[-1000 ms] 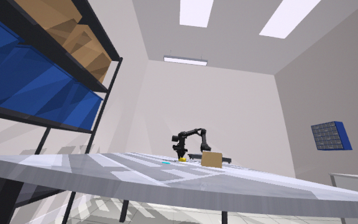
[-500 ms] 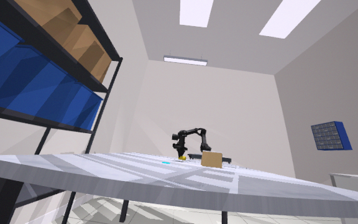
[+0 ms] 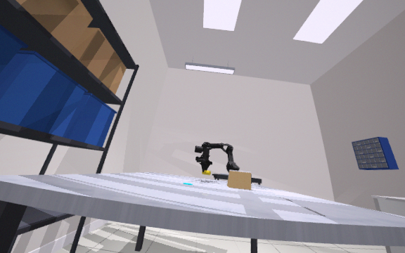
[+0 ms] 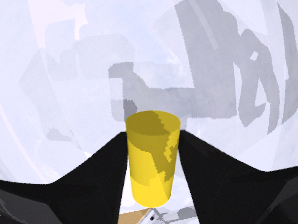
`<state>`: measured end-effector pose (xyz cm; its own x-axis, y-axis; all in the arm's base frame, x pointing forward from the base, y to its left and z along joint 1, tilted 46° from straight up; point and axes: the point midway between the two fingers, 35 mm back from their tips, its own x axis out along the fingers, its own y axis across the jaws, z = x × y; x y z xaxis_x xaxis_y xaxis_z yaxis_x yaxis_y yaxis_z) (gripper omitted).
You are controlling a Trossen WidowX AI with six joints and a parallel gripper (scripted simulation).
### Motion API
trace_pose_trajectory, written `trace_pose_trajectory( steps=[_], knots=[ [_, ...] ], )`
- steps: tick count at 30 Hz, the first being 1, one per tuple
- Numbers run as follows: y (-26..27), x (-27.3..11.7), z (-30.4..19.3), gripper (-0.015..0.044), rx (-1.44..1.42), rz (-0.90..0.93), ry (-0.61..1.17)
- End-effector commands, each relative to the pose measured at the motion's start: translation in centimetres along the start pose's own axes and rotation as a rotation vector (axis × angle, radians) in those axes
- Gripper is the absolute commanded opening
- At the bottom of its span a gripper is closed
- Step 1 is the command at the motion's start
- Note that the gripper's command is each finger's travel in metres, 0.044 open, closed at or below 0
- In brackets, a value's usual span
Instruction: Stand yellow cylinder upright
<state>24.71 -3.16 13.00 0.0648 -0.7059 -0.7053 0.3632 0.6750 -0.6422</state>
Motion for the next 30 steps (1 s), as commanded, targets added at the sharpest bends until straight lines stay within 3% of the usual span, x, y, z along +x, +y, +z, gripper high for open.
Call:
trace_pose_trajectory(
  steps=[1,12,30],
  knots=[
    [0.0,-1.3,-0.1,0.0105,0.004,0.0,0.003],
    [-0.4,-4.6,-0.4,0.0105,0.004,-0.01,0.001],
    [3.7,-5.8,0.9,0.0105,-0.256,0.002,0.002]
  ],
)
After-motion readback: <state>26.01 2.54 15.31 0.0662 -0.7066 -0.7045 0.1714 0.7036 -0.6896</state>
